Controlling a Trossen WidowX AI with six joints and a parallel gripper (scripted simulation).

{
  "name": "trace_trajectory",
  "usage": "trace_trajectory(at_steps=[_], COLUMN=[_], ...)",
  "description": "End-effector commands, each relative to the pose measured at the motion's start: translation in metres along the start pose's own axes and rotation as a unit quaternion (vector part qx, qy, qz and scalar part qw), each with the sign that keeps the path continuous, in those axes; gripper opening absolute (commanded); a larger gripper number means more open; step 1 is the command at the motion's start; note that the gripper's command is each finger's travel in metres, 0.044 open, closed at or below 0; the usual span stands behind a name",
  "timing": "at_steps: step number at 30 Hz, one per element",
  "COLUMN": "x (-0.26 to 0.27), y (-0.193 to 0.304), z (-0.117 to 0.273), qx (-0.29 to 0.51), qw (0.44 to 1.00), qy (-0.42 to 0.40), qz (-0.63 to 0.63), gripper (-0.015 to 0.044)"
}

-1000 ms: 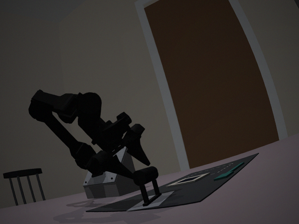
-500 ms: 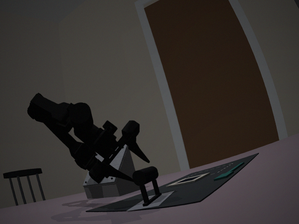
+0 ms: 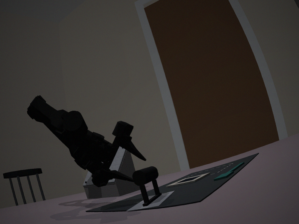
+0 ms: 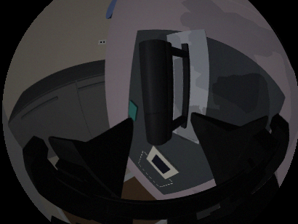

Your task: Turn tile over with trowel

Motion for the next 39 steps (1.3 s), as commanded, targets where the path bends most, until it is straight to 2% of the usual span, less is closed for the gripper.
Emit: trace_trajectory(at_steps=[1,39], x=[0.0,0.001], y=[0.001,0.0], z=[0.002,-0.055], qx=[-0.003,-0.004], qw=[1.0,1.0], qy=[-0.009,-0.009], qz=[-0.016,-0.016], gripper=[0.03,0.03])
Point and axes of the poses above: the point midway between the two fingers, 35 mm back from their tips, its own z axis back along the fingers, its own x axis across the jaws, y = z × x, the point moved 3 cm from there along z, back along the fingers, and after that the axes turned 1 degree about -z, right-handed, at the moved point
